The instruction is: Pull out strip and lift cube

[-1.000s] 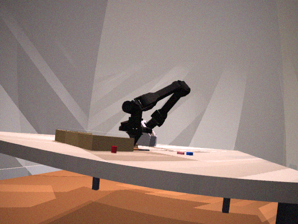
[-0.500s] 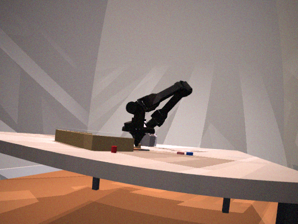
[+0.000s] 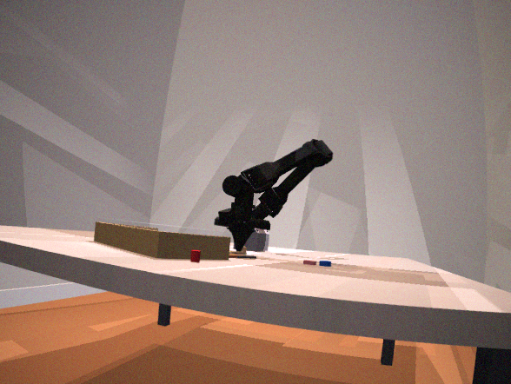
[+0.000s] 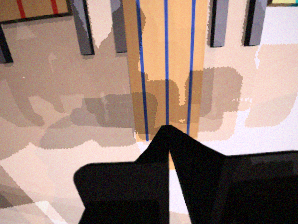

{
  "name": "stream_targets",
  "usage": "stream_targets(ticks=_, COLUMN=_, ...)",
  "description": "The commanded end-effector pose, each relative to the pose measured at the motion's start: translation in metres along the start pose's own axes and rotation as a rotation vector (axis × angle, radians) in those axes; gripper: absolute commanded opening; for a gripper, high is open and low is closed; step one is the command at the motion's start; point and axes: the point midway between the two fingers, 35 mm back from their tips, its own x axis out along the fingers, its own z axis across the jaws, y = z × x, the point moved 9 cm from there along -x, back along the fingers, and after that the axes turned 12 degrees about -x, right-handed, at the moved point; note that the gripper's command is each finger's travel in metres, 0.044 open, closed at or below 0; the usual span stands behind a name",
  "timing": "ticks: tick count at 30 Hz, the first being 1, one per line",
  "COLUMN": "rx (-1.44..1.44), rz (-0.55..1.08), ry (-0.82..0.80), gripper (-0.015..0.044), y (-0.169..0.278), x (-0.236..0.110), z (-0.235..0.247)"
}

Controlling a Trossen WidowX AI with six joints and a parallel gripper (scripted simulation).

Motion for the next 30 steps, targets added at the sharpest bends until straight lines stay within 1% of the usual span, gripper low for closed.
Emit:
stream_targets(ticks=1, rx=0.014, rz=0.029, ry=-0.004, gripper=0.0000, y=0.012, x=0.005, z=0.001)
stream_targets(ticks=30, rx=0.015, rz=0.030, ry=-0.004, gripper=0.0000, y=0.053, x=0.005, z=0.010)
